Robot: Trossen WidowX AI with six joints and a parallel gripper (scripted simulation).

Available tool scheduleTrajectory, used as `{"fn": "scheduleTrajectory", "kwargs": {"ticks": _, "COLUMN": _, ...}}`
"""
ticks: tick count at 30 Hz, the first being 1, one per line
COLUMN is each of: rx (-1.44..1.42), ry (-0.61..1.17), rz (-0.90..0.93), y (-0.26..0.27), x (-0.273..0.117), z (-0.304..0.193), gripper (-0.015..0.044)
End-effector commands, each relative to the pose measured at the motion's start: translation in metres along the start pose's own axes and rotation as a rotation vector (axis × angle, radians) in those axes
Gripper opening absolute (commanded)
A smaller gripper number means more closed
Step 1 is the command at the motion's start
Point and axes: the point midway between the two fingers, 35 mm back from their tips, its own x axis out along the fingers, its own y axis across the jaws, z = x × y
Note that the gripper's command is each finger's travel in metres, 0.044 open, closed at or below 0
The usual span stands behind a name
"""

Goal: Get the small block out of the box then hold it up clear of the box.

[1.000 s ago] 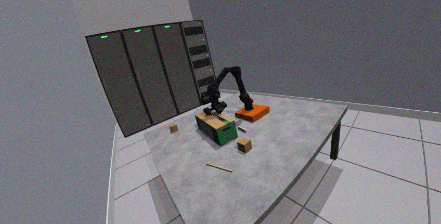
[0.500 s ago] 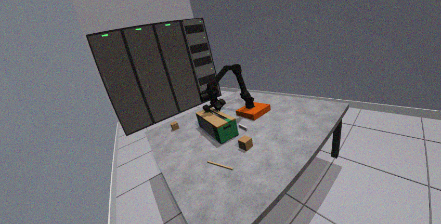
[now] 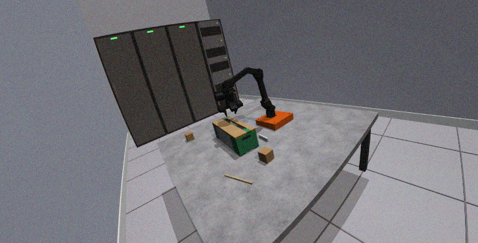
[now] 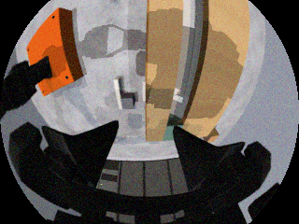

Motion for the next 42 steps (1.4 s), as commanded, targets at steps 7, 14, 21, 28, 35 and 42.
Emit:
{"fn": "scheduleTrajectory", "kwargs": {"ticks": 7, "rx": 0.919, "ry": -0.103, "rz": -0.001, "y": 0.009, "x": 0.003, "z": -0.02, "gripper": 0.0285}}
{"fn": "scheduleTrajectory", "kwargs": {"ticks": 14, "rx": 1.691, "ry": -0.197, "rz": 0.072, "y": 0.017, "x": 0.006, "z": -0.029, "gripper": 0.0285}}
{"fn": "scheduleTrajectory", "kwargs": {"ticks": 21, "rx": 2.445, "ry": -0.277, "rz": 0.217, "y": 0.023, "x": 0.007, "z": -0.038, "gripper": 0.0285}}
{"fn": "scheduleTrajectory", "kwargs": {"ticks": 28, "rx": 2.976, "ry": -0.324, "rz": 0.388, "y": 0.028, "x": 0.008, "z": -0.045, "gripper": 0.0285}}
{"fn": "scheduleTrajectory", "kwargs": {"ticks": 35, "rx": 3.461, "ry": -0.331, "rz": 0.615, "y": 0.033, "x": 0.007, "z": -0.051, "gripper": 0.0285}}
{"fn": "scheduleTrajectory", "kwargs": {"ticks": 42, "rx": 3.911, "ry": -0.286, "rz": 0.945, "y": 0.037, "x": 0.006, "z": -0.057, "gripper": 0.0285}}
